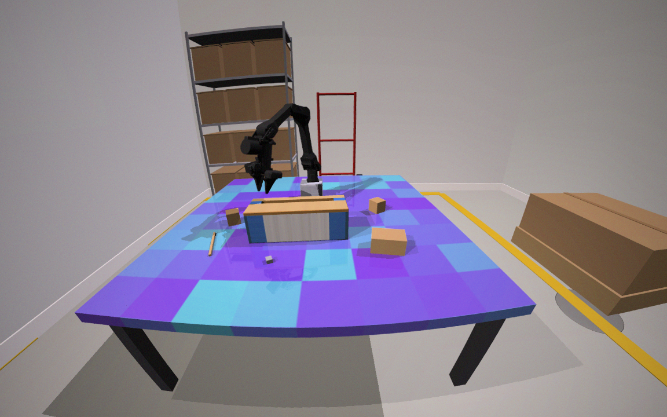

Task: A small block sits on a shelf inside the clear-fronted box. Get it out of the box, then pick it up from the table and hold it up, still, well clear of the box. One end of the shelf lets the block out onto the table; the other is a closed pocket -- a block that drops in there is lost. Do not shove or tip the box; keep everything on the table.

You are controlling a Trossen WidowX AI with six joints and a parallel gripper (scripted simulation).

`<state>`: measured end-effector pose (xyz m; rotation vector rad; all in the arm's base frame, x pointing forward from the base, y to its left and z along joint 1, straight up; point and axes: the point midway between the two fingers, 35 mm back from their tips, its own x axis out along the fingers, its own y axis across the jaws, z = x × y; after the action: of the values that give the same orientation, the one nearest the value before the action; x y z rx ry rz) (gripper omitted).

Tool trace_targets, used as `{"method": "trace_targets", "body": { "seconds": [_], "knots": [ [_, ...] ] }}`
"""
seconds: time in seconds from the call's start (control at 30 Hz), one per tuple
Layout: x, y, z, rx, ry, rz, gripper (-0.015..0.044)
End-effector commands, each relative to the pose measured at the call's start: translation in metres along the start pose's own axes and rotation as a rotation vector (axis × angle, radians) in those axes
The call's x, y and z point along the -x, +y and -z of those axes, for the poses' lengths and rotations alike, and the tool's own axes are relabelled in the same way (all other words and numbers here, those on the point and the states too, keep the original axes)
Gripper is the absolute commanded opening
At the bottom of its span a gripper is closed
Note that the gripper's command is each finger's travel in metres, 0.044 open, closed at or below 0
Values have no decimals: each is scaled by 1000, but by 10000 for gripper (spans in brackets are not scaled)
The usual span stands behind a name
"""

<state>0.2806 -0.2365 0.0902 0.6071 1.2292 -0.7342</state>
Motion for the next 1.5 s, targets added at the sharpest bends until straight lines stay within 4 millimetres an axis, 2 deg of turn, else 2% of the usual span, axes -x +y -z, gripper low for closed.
{"method": "trace_targets", "body": {
  "seconds": [0.0, 0.7, 1.3, 1.33, 1.47],
  "knots": [
    [4, -18, -2, -946, 32, -121, 285],
    [11, -41, -7, -2334, 263, -232, 285],
    [8, -42, -7, -2371, 273, -233, 285],
    [-2, -42, -6, -2371, 273, -233, 285],
    [-71, -43, 5, -2371, 273, -233, 285]
  ]
}}
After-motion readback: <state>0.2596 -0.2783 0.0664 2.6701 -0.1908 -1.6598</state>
